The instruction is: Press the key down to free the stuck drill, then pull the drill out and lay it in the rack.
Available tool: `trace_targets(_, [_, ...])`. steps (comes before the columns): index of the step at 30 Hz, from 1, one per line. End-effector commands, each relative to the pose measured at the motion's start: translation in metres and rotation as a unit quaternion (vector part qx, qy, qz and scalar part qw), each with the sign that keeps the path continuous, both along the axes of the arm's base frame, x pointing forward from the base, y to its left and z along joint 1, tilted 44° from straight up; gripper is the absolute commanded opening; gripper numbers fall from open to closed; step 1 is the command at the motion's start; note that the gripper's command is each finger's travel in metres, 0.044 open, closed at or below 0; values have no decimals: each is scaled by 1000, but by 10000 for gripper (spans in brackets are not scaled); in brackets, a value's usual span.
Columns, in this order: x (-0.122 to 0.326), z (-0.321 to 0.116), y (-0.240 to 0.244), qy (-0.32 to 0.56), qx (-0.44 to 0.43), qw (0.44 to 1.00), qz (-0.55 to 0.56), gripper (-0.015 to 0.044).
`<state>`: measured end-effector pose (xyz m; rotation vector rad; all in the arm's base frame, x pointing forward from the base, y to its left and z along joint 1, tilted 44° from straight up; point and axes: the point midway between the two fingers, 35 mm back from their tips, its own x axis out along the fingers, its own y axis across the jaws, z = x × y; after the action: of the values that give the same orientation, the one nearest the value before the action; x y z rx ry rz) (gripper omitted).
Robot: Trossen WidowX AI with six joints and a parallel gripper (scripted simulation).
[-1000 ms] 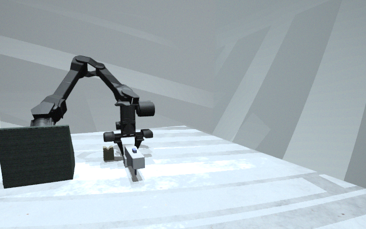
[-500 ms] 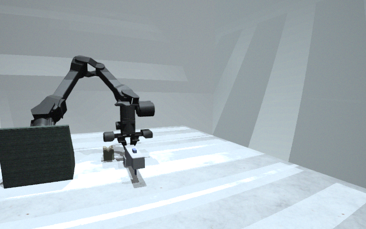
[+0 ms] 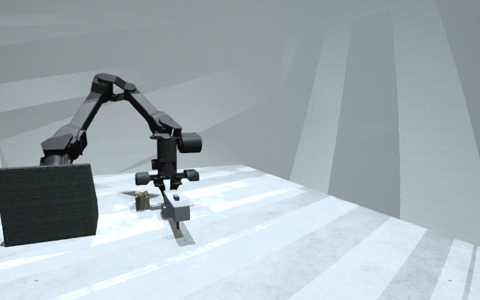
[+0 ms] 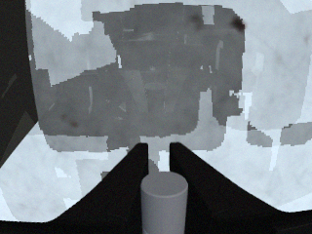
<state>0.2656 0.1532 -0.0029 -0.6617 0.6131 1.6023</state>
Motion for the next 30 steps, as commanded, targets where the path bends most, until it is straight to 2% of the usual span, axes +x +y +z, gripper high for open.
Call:
trace_targets(1, [1, 7, 5, -3, 3, 1000, -1, 0])
trace_targets(20, [0, 27, 26, -3, 4, 1000, -1, 0])
trace_targets(30, [-2, 19, 21, 2, 2, 1000, 1, 263])
